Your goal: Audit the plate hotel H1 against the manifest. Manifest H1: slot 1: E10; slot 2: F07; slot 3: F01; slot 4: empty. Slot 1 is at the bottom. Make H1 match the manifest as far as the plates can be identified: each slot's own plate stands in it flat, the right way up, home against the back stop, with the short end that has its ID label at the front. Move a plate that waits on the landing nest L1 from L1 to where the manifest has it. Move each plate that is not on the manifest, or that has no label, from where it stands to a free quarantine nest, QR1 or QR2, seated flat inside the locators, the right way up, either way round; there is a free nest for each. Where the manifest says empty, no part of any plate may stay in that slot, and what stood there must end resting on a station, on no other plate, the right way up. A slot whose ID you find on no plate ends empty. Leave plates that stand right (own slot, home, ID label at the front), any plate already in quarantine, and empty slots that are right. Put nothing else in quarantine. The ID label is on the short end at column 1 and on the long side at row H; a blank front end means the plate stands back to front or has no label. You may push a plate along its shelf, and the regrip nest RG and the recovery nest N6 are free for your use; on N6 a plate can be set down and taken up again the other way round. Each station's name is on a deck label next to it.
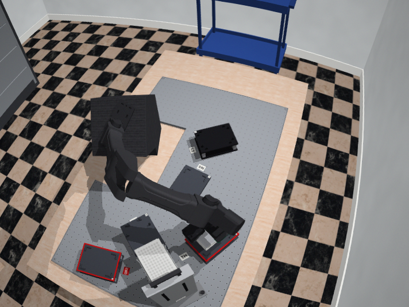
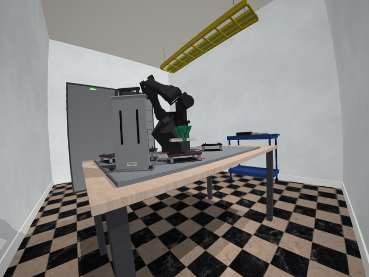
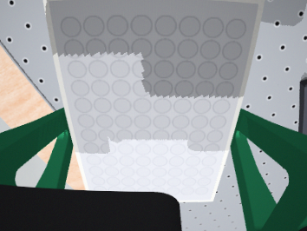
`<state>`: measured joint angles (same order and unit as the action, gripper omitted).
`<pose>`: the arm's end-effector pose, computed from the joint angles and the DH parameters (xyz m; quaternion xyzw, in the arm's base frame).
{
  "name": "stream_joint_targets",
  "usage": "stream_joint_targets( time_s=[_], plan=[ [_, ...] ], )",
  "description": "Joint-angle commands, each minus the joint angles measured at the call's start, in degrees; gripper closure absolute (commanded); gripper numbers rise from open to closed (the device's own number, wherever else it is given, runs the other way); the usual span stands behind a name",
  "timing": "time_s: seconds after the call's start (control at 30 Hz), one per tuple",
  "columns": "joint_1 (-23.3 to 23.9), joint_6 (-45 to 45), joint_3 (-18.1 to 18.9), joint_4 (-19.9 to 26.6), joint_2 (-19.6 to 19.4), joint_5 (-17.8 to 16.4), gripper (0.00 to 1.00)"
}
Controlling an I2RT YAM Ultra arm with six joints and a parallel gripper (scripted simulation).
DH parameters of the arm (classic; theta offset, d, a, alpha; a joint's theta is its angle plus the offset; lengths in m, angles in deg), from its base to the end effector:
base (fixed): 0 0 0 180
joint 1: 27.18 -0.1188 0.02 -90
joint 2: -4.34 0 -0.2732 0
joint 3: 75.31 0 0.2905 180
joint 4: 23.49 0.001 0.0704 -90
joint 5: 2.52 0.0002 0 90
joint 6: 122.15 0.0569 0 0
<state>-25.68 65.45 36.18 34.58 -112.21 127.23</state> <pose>0.4818 -0.0480 0.2357 0.7473 0.5333 -0.0585 0.3920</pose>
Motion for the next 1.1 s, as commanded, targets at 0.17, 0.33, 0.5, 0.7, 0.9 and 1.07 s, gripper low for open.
stream_joint_targets(
  time_s=[0.17, 0.33, 0.5, 0.7, 0.9, 1.07],
  plan=[
    [-0.4, -0.9, -1.2, -1.6, 1.6, 0.2, 0.13],
    [-0.4, -1.0, -0.9, -2.1, 0.8, 0.1, 0.13],
    [-0.2, -1.3, -1.9, -2.8, -0.7, 0.1, 0.13],
    [0.0, -1.6, -1.8, -3.6, -0.2, -0.1, 0.13],
    [0.3, -1.9, -1.8, -4.1, -1.2, -0.2, 0.13],
    [0.7, -2.1, -2.1, -4.8, -1.4, -0.4, 0.13]
  ],
)
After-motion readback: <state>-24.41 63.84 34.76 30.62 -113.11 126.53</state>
